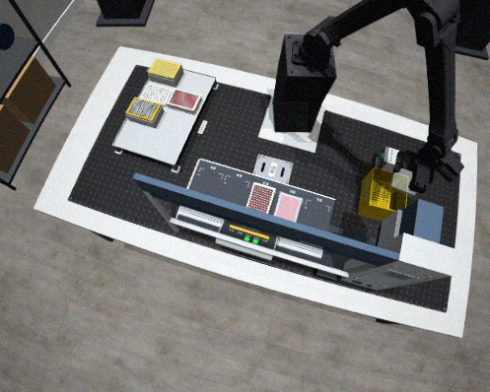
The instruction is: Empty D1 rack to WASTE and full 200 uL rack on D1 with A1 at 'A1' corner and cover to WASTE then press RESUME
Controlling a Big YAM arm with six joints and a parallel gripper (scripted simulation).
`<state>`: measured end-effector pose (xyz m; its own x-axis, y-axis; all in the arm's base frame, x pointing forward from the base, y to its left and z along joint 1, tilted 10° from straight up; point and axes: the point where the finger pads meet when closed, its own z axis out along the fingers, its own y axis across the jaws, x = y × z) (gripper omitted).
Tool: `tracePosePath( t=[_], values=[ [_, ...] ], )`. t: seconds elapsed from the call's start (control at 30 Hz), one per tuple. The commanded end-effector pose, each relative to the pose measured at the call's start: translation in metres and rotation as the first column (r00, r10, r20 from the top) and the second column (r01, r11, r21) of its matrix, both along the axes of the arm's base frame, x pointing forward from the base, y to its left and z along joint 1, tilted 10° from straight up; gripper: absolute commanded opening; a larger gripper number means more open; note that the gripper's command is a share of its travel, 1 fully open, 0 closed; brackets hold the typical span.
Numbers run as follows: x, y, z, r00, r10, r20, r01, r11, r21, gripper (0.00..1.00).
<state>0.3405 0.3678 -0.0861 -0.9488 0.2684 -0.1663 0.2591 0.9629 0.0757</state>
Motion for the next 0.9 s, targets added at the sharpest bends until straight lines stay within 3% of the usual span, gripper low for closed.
tracePosePath(
  t=[0.0, 0.1, 0.3, 0.87],
  values=[
    [0.005, -0.002, -0.008, 1.000, -0.024, -0.007, 0.024, 1.000, -0.011, 0.00],
    [0.020, 0.003, -0.002, 1.000, 0.031, 0.004, -0.031, 0.999, -0.009, 0.00],
    [0.009, -0.004, -0.008, 0.992, 0.123, -0.013, -0.124, 0.992, -0.041, 0.00],
    [0.007, -0.002, -0.008, 0.992, 0.129, -0.013, -0.129, 0.991, -0.040, 0.00]
  ],
)
